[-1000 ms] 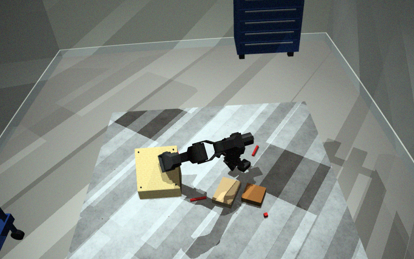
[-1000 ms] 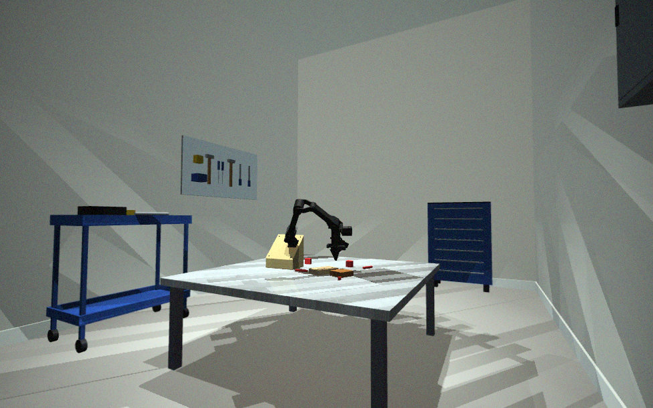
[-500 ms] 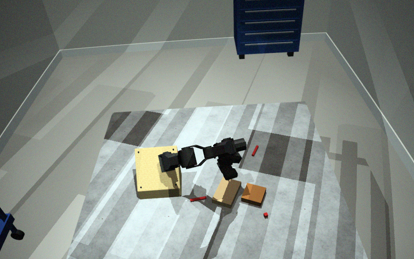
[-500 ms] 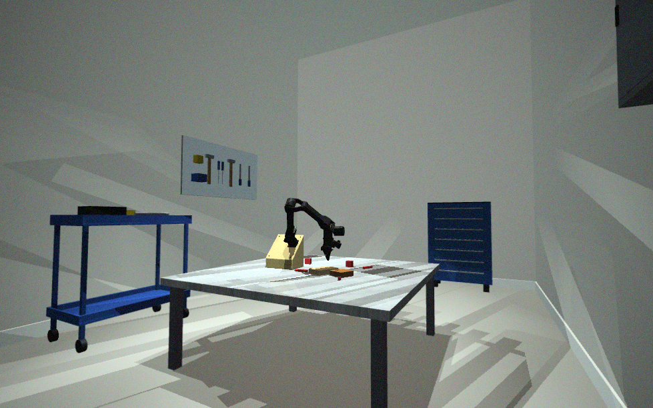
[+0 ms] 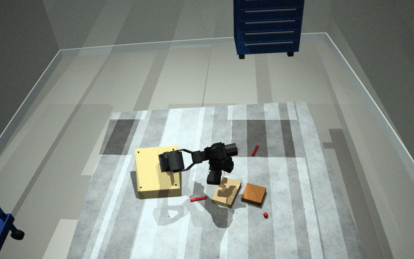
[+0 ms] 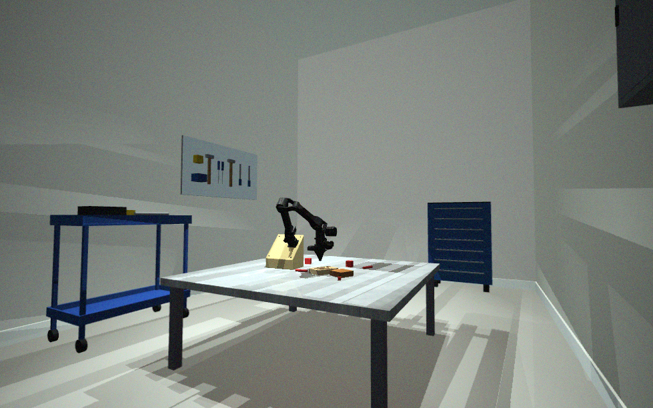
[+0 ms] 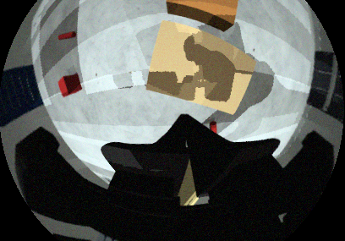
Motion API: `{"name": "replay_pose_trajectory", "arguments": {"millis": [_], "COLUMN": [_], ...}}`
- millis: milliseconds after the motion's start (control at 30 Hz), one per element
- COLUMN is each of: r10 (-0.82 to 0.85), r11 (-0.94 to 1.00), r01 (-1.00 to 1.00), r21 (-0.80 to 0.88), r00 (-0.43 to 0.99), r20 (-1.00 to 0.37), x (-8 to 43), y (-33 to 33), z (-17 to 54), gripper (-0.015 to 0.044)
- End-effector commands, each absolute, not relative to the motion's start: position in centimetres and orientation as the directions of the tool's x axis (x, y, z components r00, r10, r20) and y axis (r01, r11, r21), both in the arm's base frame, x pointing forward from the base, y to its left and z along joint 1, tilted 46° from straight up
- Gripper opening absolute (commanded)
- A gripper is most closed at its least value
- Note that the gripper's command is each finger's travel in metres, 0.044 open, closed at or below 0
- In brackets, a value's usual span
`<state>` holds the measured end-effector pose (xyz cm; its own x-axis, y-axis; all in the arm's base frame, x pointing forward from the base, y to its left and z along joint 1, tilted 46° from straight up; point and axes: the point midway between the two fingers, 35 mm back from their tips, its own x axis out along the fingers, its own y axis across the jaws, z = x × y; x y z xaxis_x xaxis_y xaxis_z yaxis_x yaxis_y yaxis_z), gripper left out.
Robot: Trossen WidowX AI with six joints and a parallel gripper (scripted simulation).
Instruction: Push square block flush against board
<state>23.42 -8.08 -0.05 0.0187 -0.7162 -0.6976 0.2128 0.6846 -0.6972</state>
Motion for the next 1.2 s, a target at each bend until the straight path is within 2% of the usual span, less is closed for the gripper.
{"name": "replay_pose_trajectory", "arguments": {"millis": [0,167,333,533,1167], "r10": [-0.719,-0.719,-0.719,-0.720,-0.721], "r11": [0.657,0.626,0.627,0.626,0.625], "r01": [0.340,0.444,0.444,0.444,0.444], "r21": [-0.673,-0.641,-0.640,-0.642,-0.642], "r00": [0.014,0.013,0.013,0.013,0.013], "r20": [-0.695,-0.694,-0.695,-0.694,-0.693], "x": [22.1,21.0,21.0,21.1,22.8], "y": [-8.6,-8.9,-9.0,-12.8,-13.5], "z": [0.1,0.3,0.1,-3.3,-2.8], "gripper": [0.0000,0.0000,0.0000,0.0000,0.0000]}}
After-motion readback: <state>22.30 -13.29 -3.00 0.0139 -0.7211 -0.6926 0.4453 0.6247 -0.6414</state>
